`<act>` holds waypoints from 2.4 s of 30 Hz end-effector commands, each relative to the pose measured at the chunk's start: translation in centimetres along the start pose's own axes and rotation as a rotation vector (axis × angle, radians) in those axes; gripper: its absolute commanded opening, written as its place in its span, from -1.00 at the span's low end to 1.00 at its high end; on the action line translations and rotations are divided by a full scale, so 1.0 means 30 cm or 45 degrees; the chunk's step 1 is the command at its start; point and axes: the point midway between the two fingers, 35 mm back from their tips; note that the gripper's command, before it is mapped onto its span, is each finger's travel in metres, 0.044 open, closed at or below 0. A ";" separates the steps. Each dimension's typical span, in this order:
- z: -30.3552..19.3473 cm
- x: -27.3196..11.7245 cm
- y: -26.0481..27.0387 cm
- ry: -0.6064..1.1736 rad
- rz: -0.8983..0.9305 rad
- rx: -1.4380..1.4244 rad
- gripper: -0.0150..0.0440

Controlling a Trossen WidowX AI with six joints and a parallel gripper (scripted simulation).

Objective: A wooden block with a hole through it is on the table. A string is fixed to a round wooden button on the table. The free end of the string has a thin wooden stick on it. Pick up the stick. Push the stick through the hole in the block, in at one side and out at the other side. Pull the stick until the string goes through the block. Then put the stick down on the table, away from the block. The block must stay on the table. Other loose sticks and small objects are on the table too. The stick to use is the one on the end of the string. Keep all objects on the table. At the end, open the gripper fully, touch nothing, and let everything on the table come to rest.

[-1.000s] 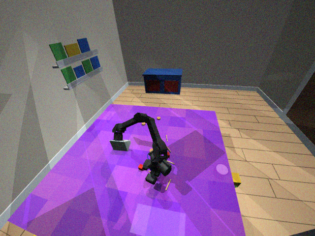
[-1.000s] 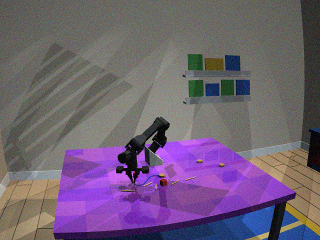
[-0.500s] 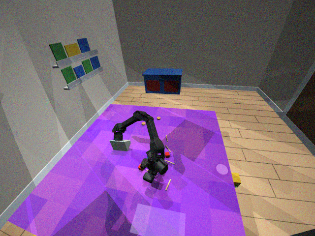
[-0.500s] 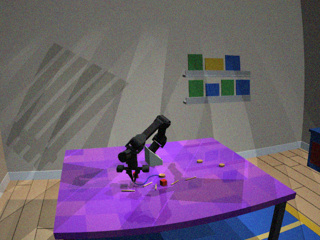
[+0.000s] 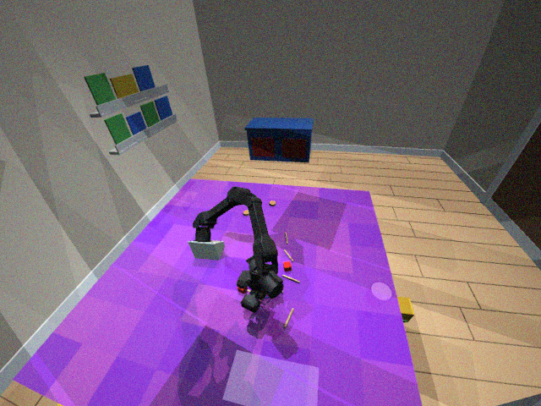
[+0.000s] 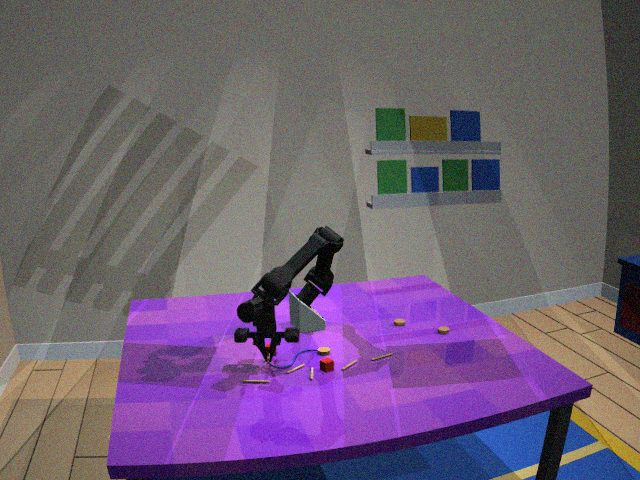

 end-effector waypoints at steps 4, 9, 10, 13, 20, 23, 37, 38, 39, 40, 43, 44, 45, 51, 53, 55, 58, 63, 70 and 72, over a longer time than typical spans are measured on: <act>0.030 0.000 0.008 0.002 0.004 -0.004 -0.49; 0.039 -0.001 0.011 0.002 0.004 -0.004 -0.49; 0.043 -0.001 0.012 0.002 0.004 -0.004 -0.49; 0.057 -0.001 0.017 0.002 0.004 -0.004 -0.49; 0.088 -0.002 0.027 0.002 0.004 -0.003 -0.49; 0.101 -0.002 0.031 0.002 0.004 -0.003 -0.49; 0.162 -0.002 0.048 0.001 0.005 -0.002 -0.49; 0.166 -0.002 0.049 0.001 0.005 -0.002 -0.49; 0.170 -0.002 0.050 0.001 0.005 -0.002 -0.49; 0.175 -0.002 0.052 0.001 0.005 -0.002 -0.49; 0.188 -0.002 0.055 0.001 0.005 -0.002 -0.49; 0.192 -0.002 0.056 0.001 0.005 -0.001 -0.49; 0.196 -0.002 0.057 0.001 0.005 -0.001 -0.49; 0.222 -0.001 0.065 0.000 0.005 -0.001 -0.49; 0.212 0.000 0.060 -0.003 0.001 0.004 -0.40; 0.212 0.000 0.060 -0.003 0.001 0.004 -0.22; 0.212 0.000 0.060 -0.003 0.001 0.004 -0.07; 0.203 -0.075 0.061 -0.001 0.003 0.004 -0.07; 0.209 -0.269 0.061 -0.001 0.005 0.005 -0.07; 0.209 -0.269 0.061 -0.001 0.005 0.005 -0.07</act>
Point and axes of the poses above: the point midway between the two fingers, 35 mm back from their tips, its own x axis out along the fingers, its own y axis across the jaws, z = x × y, and after that the axes turned 15 degrees about x, right-handed
